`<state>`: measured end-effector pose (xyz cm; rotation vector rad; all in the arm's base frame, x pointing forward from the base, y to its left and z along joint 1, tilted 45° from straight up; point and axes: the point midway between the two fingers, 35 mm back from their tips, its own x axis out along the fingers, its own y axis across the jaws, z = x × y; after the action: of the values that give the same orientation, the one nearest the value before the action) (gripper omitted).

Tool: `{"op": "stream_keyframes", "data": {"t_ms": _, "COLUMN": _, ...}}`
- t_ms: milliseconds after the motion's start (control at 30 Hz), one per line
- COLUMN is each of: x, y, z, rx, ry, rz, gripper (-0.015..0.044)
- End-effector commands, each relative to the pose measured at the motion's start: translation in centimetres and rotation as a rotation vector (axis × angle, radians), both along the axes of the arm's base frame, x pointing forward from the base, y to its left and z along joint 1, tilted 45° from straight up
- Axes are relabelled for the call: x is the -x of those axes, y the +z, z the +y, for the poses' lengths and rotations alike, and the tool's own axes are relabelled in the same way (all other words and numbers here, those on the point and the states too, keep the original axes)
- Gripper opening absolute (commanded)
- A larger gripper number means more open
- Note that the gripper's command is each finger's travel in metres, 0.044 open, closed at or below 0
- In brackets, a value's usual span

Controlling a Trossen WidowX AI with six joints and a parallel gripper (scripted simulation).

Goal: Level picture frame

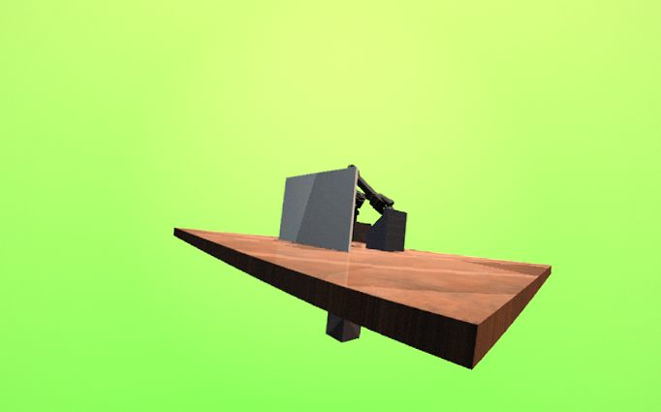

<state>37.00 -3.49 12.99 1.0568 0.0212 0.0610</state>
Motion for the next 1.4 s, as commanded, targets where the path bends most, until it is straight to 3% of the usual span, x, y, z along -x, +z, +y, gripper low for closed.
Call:
{"op": "stream_keyframes", "data": {"t_ms": 0, "x": -0.02, "y": -0.03, "z": -0.05, "rx": 0.003, "ry": -0.002, "rz": 0.000, "gripper": 0.0187}}
{"op": "stream_keyframes", "data": {"t_ms": 633, "x": -0.02, "y": -0.03, "z": -0.05, "rx": 0.003, "ry": -0.002, "rz": 0.000, "gripper": 0.0060}}
{"op": "stream_keyframes", "data": {"t_ms": 733, "x": -0.02, "y": -0.03, "z": -0.05, "rx": 0.003, "ry": -0.002, "rz": 0.000, "gripper": 0.0000}}
{"op": "stream_keyframes", "data": {"t_ms": 1367, "x": 0.00, "y": 0.28, "z": 0.17, "rx": 0.003, "ry": -0.002, "rz": 0.000, "gripper": 0.0000}}
